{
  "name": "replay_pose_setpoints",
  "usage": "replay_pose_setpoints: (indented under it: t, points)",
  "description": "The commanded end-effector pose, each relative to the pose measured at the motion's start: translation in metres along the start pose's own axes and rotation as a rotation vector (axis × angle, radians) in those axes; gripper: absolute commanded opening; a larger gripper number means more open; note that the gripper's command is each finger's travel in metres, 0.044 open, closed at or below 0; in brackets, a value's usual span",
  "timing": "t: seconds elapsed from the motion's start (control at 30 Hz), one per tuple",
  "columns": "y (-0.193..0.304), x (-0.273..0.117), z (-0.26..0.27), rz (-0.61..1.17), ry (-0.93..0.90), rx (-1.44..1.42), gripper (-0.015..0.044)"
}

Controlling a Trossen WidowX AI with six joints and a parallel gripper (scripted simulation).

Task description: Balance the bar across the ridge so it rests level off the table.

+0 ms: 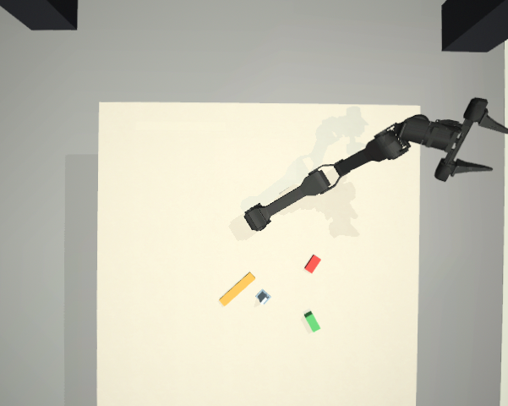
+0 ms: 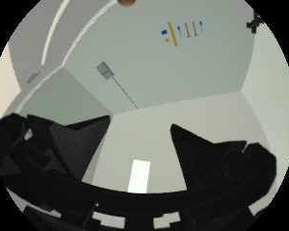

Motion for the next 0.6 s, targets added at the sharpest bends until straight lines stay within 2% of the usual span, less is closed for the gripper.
replay_pose_setpoints:
  t: [0.0,0.07,0.1,0.57]
  points:
    - [0.001,0.000,-0.001,0.002,0.001,0.003,0.0374]
    - [0.010,-0.002,-0.005,0.014,0.013,0.026,0.0321]
    - [0.018,-0.003,-0.008,0.025,0.023,0.046,0.0315]
    - [0.202,-0.050,-0.049,0.291,0.240,0.509,0.0315]
Point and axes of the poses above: the point midway between the two fingers, 35 mm back from their tips, its own x axis out along the fingers, its own z axis across the jaws, y = z × x, the point moved 2 cm from there along -x, back along the fingers, and after that the axes turned 4 degrees about x, right-handed, at the moved point
